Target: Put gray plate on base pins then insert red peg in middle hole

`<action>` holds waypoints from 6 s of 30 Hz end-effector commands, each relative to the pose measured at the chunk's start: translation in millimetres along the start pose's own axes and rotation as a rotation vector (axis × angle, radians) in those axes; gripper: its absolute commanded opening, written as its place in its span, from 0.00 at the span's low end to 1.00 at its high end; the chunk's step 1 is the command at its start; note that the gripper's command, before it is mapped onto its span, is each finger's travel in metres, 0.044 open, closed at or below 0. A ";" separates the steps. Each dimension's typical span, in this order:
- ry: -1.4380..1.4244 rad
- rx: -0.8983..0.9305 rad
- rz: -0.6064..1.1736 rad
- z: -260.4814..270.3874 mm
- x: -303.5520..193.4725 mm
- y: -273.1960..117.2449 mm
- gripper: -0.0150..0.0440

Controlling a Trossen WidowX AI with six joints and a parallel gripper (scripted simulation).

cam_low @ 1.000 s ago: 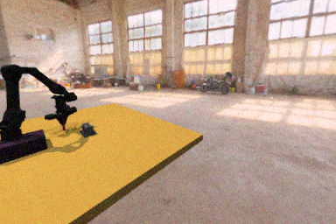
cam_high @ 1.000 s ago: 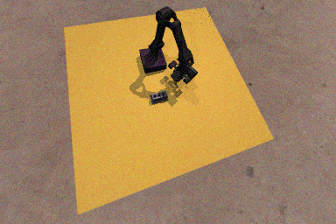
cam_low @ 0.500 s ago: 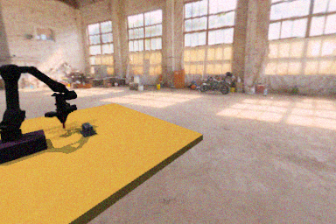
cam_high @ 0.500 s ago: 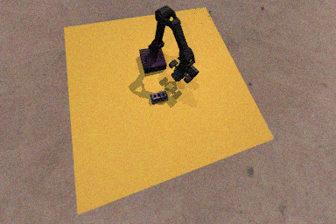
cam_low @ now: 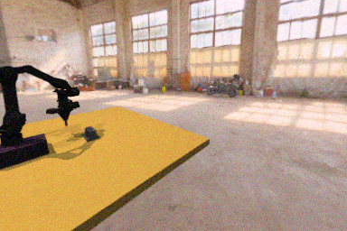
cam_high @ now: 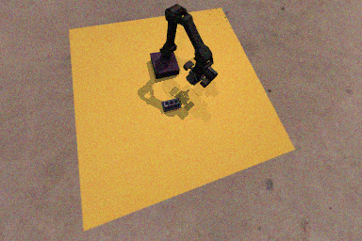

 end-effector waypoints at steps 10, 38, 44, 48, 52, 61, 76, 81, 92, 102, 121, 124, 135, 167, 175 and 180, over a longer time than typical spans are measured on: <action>-0.010 0.002 -0.004 5.4 8.2 -10.5 0.25; -0.023 0.007 -0.011 37.9 78.5 -14.1 0.25; -0.021 0.007 -0.011 42.5 95.7 -14.7 0.25; -0.020 0.007 -0.011 44.4 105.7 -15.0 0.25; -0.019 0.007 -0.010 45.9 115.9 -15.3 0.25; -0.015 0.006 -0.012 48.4 143.5 -15.7 0.25; -0.007 0.005 -0.015 46.7 191.1 -15.9 0.25; -0.005 0.005 -0.015 45.4 200.8 -15.9 0.25; -0.005 0.005 -0.015 45.6 201.2 -15.9 0.25; -0.005 0.005 -0.016 46.1 202.3 -16.0 0.25; -0.001 0.005 -0.019 46.3 202.6 -13.5 0.25; -0.002 0.005 -0.018 46.2 202.3 -9.6 0.25; -0.005 0.004 -0.016 45.5 200.5 1.1 0.25; -0.008 0.000 -0.017 46.3 200.7 1.6 0.30; -0.008 0.000 -0.017 46.3 200.7 1.6 0.51; -0.008 0.000 -0.017 46.3 200.7 1.6 0.51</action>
Point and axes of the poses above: the point midway between the two fingers, 35 mm back from their tips, its own y axis out along the fingers, its own z axis across the jaws, x = y × z, the point moved 4 cm from there along -y, back along the fingers, and after that the axes turned 12 degrees about y, right-handed, at the moved point
